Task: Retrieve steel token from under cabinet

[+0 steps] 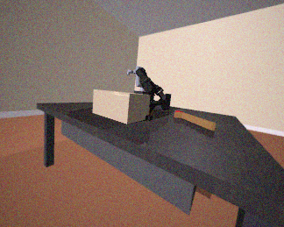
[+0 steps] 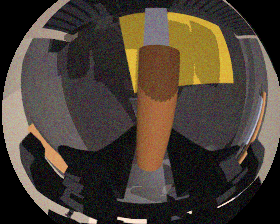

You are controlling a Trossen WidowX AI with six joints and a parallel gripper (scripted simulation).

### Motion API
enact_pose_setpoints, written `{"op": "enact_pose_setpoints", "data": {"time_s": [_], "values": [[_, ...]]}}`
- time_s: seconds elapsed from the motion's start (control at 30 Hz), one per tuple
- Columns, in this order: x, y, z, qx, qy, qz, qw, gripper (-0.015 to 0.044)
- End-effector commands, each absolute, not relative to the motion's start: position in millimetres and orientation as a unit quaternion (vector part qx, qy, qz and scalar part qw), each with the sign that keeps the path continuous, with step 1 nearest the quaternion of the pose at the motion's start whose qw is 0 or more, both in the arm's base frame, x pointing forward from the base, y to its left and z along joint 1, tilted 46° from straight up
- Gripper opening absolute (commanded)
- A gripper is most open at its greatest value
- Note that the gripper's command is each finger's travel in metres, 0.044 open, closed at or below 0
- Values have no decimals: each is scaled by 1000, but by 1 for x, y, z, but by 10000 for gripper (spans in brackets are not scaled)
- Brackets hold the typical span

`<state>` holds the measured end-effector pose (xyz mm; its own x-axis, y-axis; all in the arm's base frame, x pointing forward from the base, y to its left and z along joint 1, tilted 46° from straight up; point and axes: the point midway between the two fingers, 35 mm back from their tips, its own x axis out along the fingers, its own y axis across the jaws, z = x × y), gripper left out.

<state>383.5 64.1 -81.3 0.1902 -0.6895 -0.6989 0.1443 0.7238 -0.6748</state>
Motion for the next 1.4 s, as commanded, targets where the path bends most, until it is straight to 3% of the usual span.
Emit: {"op": "enact_pose_setpoints", "data": {"time_s": [0.0, 1.37], "values": [[384, 57, -76, -238, 566, -290, 734, 0], [361, 53, -79, -239, 566, -290, 734, 0]]}}
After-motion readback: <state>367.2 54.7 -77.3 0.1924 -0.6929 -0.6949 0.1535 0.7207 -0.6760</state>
